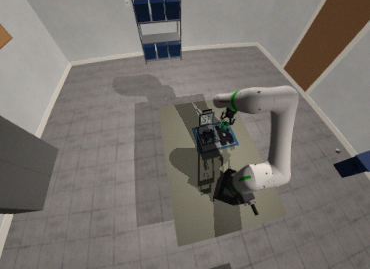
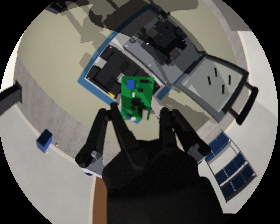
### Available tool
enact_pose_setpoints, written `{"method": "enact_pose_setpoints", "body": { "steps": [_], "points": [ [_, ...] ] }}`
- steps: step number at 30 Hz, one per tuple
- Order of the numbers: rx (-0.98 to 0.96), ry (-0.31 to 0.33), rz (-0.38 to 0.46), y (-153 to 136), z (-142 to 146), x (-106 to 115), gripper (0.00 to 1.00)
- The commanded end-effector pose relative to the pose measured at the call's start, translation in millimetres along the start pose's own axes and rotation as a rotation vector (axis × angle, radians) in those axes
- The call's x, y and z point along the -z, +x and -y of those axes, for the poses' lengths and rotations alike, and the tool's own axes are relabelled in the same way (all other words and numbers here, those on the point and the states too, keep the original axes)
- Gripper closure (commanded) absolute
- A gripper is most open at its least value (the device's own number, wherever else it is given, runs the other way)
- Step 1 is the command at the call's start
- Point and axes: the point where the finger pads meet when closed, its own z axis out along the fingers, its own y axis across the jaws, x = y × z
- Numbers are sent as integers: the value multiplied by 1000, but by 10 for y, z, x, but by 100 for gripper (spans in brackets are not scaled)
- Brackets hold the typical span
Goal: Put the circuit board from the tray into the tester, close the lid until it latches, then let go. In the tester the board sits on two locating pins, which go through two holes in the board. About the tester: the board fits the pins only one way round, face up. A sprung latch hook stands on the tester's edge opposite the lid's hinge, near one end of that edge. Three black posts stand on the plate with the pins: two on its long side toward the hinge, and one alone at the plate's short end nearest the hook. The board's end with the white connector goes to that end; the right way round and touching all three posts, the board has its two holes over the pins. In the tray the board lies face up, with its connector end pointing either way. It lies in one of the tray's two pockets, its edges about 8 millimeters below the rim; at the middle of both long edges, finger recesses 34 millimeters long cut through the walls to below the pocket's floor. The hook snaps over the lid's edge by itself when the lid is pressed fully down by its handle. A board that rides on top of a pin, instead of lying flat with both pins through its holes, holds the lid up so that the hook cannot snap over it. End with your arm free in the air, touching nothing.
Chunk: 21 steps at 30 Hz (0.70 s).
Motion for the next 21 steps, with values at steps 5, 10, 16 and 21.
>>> {"method": "enact_pose_setpoints", "body": {
  "steps": [5,10,16,21],
  "points": [
    [138,-3,-3,-2,-1,2,54],
    [254,-3,-2,-2,-1,2,54],
    [401,-4,-2,-2,-1,2,54],
    [477,-4,-2,-2,-1,2,54]
  ]
}}
